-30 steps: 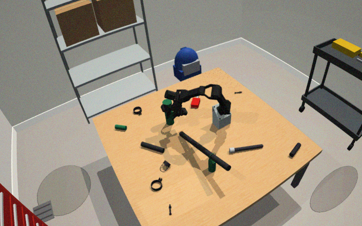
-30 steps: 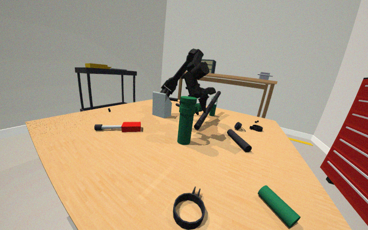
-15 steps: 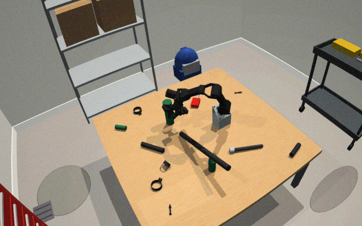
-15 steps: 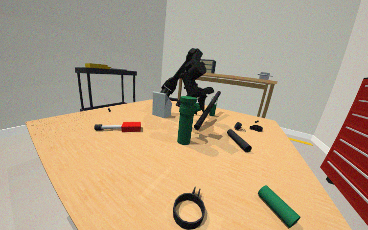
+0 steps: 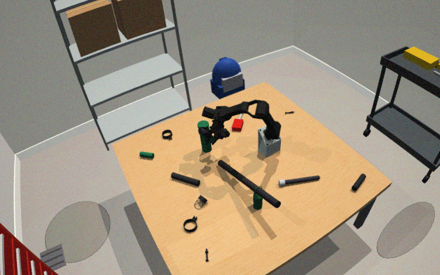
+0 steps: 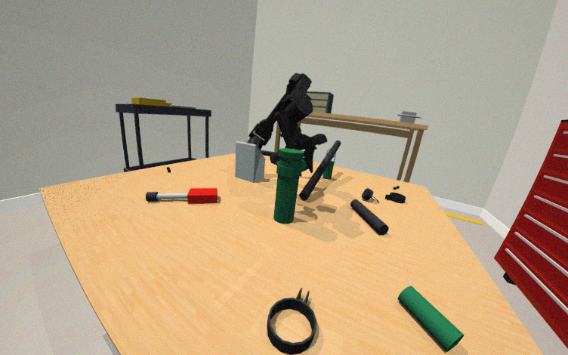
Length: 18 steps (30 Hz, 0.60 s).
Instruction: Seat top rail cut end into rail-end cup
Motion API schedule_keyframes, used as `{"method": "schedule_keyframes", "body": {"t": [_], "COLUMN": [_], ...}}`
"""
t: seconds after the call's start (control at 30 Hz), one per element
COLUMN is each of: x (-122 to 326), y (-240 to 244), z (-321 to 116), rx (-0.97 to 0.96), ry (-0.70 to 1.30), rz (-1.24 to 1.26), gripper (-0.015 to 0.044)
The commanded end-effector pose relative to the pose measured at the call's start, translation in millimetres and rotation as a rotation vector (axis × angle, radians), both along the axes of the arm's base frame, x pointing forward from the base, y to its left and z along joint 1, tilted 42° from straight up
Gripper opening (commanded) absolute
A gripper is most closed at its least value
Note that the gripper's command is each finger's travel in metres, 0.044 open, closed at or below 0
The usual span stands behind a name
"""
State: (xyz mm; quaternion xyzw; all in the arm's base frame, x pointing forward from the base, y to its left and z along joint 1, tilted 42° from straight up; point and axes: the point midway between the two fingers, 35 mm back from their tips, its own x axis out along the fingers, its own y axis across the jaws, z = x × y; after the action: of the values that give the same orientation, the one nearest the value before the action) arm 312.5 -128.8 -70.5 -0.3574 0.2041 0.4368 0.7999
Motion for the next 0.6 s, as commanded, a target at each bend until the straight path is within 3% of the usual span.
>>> {"method": "schedule_keyframes", "body": {"t": [0.0, 0.57], "x": [-3.9, -2.9], "y": [-1.4, -1.4], "z": [-0.2, -0.1], "rx": [-0.003, -0.002], "ry": [-0.023, -0.016], "rz": [0.023, 0.014], "gripper": [0.0000, 0.0000]}}
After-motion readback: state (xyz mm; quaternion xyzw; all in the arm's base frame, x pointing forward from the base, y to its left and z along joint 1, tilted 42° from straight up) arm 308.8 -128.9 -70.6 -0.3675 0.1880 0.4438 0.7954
